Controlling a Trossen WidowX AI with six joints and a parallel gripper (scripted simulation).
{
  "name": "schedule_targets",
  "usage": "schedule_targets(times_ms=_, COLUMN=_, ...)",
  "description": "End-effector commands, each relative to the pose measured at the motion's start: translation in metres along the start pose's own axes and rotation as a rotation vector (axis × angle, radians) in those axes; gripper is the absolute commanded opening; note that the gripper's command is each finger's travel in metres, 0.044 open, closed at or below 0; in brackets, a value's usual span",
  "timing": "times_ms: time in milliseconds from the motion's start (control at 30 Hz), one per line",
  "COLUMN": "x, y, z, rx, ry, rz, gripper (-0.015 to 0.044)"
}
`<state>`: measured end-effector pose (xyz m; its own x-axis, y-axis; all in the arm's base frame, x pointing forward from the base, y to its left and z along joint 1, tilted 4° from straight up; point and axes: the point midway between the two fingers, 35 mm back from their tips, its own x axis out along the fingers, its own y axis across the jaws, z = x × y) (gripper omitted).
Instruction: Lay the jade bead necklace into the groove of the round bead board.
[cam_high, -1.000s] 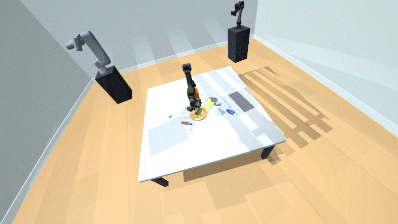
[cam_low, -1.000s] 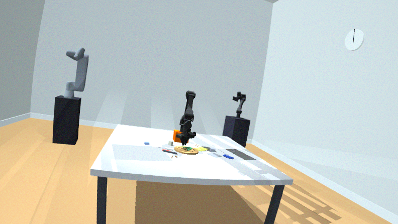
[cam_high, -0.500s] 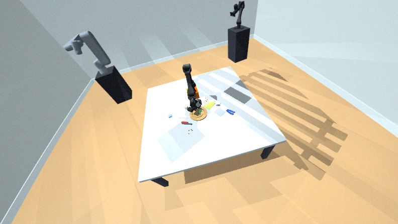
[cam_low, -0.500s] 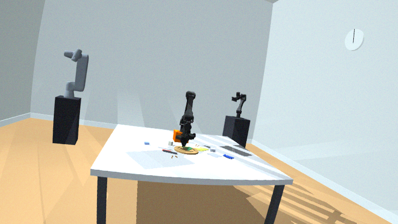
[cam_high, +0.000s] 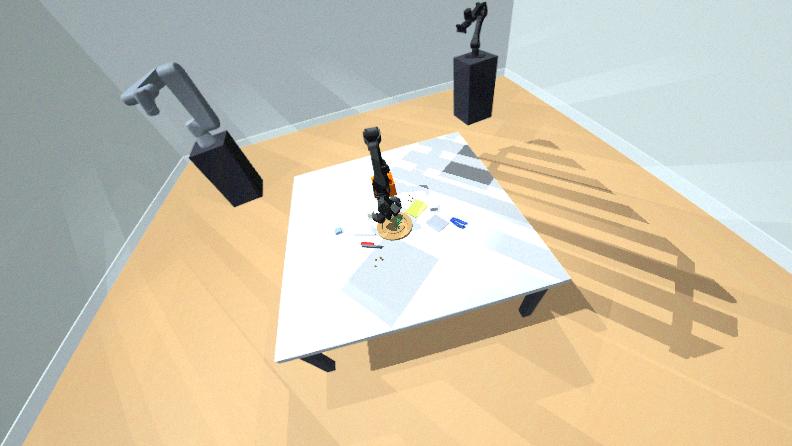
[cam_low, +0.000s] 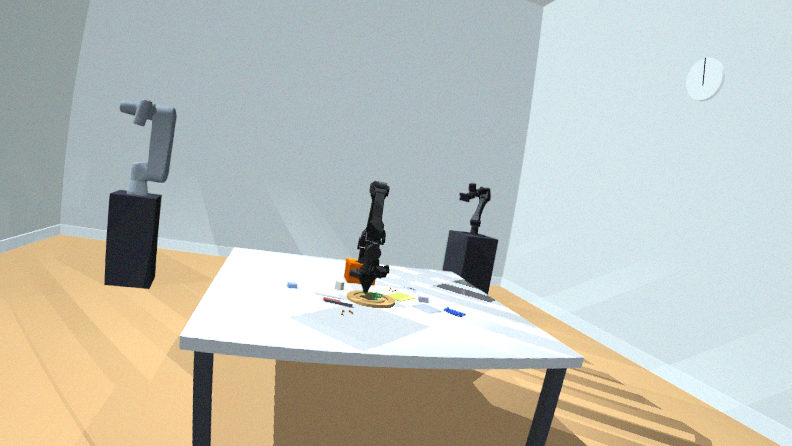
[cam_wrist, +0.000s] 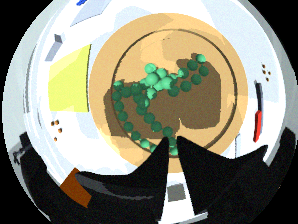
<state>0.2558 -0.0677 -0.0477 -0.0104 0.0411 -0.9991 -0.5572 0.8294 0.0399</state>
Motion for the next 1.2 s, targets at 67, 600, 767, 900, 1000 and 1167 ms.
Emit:
schedule_targets(times_ms=67, x=0.000, y=0.000, z=0.000, rx=0.000, ry=0.000, rz=0.000, gripper=0.0000)
schedule_targets(times_ms=600, x=-0.006, y=-0.012, z=-0.018, rx=-0.002, ry=0.014, rz=0.008, gripper=0.0000)
schedule_targets(times_ms=767, x=-0.006, y=-0.017, z=-0.024, rx=-0.002, ry=0.015, rz=0.007, gripper=0.0000)
schedule_targets(times_ms=900, x=-0.004, y=-0.017, z=-0.024, rx=-0.002, ry=0.015, rz=0.007, gripper=0.0000)
schedule_targets(times_ms=1000, x=0.000, y=-0.017, z=-0.024, rx=-0.002, ry=0.015, rz=0.007, gripper=0.0000)
schedule_targets(times_ms=1167, x=0.006, y=-0.016, z=-0.024, rx=-0.002, ry=0.015, rz=0.007, gripper=0.0000)
